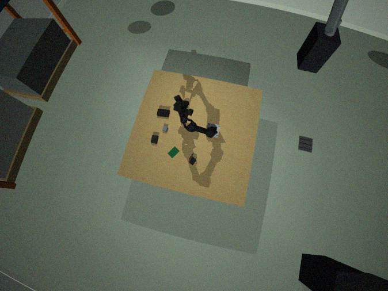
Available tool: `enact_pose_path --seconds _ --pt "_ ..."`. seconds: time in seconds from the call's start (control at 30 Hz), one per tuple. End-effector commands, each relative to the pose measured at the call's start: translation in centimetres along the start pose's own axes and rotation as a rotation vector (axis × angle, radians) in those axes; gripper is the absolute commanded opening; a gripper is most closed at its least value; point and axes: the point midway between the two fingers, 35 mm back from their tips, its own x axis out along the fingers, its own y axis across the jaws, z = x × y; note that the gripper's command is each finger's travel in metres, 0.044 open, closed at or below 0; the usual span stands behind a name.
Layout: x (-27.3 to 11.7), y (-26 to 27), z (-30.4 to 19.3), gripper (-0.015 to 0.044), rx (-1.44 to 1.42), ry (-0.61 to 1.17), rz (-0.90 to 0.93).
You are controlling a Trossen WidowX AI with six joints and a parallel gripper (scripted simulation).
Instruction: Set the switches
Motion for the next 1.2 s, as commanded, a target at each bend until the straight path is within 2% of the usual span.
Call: enact_pose_path --seconds 0.0,1.17 --pt "0.2 0.0 -0.8 0.0336 0.006 0.016 -0.002" --pt "0.0 0.0 -4.8 0.0338 0.006 0.018 -0.003"
